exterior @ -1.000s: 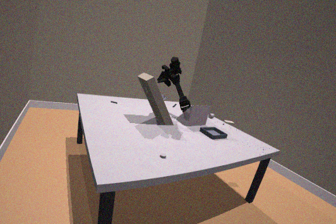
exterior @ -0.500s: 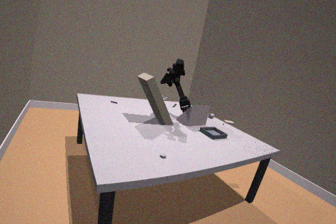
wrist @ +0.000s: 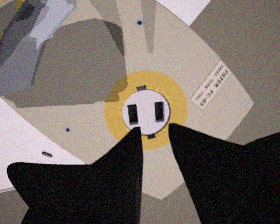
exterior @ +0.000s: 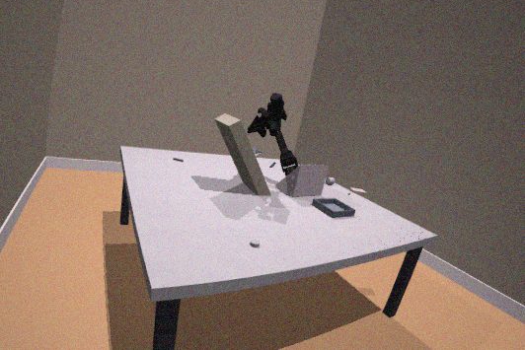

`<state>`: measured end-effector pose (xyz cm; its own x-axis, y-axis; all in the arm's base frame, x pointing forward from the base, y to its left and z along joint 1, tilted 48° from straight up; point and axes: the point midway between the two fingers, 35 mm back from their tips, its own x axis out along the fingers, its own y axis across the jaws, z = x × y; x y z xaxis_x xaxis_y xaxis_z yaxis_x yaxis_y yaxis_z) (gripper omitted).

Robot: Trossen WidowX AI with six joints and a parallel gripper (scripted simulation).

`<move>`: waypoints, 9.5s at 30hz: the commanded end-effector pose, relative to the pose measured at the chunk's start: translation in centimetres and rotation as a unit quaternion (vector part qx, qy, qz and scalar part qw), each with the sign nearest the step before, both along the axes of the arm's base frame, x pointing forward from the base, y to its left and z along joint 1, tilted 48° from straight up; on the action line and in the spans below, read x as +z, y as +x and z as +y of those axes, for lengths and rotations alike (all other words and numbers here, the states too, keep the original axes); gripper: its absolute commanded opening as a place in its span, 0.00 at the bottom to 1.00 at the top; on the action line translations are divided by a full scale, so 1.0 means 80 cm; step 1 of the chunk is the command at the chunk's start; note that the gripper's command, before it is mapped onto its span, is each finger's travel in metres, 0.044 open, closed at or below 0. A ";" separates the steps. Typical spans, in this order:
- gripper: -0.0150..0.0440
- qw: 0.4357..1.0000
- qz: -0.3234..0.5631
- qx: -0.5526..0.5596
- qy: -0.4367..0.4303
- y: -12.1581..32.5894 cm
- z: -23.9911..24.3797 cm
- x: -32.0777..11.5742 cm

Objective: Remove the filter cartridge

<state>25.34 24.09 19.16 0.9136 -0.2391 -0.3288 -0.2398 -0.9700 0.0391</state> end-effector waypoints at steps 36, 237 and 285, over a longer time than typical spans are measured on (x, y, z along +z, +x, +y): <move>0.41 1.000 -0.003 0.002 -0.002 0.040 -0.013 -0.013; 0.41 0.739 -0.159 -0.223 0.615 -0.049 -0.059 -0.051; 0.77 0.396 -0.290 -0.475 0.731 -0.062 -0.054 -0.034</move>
